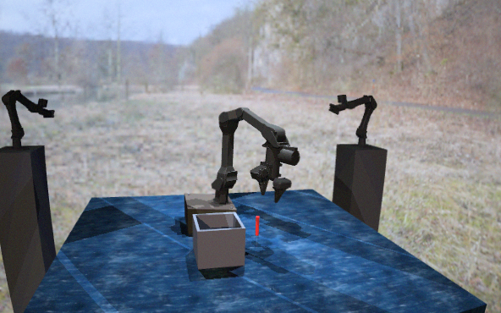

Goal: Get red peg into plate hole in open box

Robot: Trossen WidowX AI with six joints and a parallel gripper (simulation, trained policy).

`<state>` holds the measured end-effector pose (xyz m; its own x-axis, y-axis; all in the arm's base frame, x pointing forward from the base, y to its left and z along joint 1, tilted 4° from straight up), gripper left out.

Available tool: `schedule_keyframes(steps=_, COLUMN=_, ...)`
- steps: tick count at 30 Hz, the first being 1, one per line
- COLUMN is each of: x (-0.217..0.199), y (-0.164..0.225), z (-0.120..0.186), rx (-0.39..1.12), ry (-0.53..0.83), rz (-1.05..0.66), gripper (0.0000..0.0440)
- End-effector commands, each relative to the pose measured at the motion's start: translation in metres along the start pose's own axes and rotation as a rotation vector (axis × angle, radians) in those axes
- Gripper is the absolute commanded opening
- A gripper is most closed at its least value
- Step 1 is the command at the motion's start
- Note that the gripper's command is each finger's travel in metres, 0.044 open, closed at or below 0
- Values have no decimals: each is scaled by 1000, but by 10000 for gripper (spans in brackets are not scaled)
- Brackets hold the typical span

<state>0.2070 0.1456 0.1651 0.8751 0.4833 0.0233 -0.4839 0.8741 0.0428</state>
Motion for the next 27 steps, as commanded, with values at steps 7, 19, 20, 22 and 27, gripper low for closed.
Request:
schedule_keyframes(steps=7, x=-35, y=2, z=-26, rx=-3, ry=123, rz=21, gripper=440)
schedule_keyframes(steps=19, x=-54, y=-2, z=-62, rx=-56, ry=191, rz=26, gripper=439)
schedule_keyframes(steps=20, x=-54, y=-2, z=-65, rx=-61, ry=193, rz=26, gripper=438)
schedule_keyframes(steps=22, x=-55, y=-3, z=-71, rx=-71, ry=194, rz=25, gripper=435)
schedule_keyframes(steps=27, x=-55, y=-5, z=-87, rx=-89, ry=188, rz=21, gripper=423)
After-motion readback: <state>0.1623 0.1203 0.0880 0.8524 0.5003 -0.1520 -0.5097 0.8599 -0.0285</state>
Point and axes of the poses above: the point midway between the two fingers, 35 mm back from their tips, its own z axis back along the fingers, its own x axis across the jaws, y = z × x, the point moved 4 cm from there along z, back along the fingers, and after that the axes turned 12 degrees about z, right-handed, at the moved point
